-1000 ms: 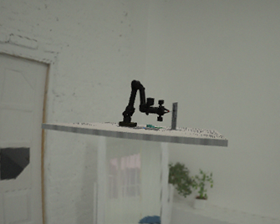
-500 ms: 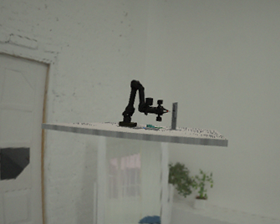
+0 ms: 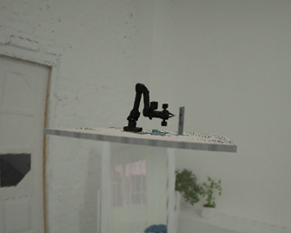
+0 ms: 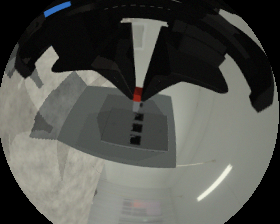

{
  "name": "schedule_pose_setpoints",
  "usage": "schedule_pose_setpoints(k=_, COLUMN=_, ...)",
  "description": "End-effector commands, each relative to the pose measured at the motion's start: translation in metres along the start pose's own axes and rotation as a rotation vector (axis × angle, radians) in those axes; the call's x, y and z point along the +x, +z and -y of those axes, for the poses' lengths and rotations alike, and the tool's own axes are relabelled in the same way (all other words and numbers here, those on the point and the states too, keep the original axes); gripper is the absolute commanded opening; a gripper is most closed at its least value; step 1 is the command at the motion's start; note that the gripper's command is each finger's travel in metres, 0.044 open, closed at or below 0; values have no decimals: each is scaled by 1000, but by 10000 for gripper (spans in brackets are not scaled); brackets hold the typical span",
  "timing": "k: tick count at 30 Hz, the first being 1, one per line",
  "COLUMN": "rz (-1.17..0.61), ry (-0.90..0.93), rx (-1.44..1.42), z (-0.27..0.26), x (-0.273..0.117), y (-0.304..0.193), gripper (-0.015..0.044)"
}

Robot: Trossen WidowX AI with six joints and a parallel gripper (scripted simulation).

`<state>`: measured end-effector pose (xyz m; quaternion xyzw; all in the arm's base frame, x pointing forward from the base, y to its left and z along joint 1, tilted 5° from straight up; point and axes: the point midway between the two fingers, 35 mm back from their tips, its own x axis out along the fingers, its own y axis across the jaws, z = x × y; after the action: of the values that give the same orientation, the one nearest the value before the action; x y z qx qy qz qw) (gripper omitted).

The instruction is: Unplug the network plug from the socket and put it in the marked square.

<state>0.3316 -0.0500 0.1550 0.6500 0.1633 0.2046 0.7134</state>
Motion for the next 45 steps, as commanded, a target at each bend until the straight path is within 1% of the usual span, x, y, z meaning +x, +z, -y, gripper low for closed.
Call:
schedule_pose_setpoints(k=1, rz=-4, ry=1, rx=1, z=-1, x=-3, y=-2, gripper=0)
schedule_pose_setpoints(k=17, rz=0, ry=-1, rx=0, z=-1, x=-10, y=0, gripper=0)
schedule_pose_setpoints(k=45, rz=-3, ry=0, rx=1, z=-51, x=-23, y=-11, gripper=0)
